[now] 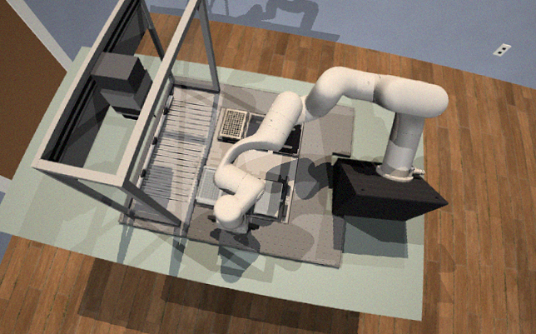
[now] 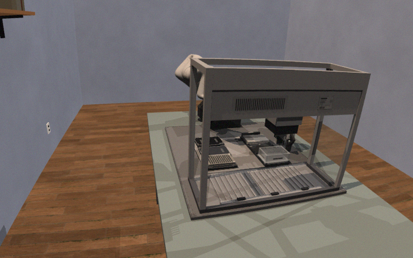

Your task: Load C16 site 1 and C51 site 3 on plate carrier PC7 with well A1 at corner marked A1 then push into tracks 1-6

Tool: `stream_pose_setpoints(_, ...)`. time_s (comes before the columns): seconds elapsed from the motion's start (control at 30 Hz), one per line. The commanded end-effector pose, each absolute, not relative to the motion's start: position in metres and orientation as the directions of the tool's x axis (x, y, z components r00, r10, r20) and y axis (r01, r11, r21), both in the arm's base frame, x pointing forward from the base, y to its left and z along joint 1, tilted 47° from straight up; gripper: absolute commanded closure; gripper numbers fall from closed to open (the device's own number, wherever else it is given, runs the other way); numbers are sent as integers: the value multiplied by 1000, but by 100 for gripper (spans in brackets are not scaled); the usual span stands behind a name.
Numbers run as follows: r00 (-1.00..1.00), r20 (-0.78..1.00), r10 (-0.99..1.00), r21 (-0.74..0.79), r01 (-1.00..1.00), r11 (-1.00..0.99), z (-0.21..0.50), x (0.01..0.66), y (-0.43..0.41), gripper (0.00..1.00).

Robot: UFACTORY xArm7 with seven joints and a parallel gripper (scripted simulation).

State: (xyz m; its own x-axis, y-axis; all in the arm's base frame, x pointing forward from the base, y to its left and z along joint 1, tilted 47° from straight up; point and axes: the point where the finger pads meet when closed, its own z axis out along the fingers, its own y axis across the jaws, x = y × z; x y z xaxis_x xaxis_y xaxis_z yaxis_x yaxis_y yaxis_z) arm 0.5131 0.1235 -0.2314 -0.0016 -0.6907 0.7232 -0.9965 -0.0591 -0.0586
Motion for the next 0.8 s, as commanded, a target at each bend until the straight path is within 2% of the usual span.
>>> stream_pose_setpoints(0.0, -2, 721, -693, -60, -996, -60, -232, 514, 127, 0)
stream_pose_setpoints(0.77, -2, 721, -693, -60, -996, -60, -229, 513, 138, 0)
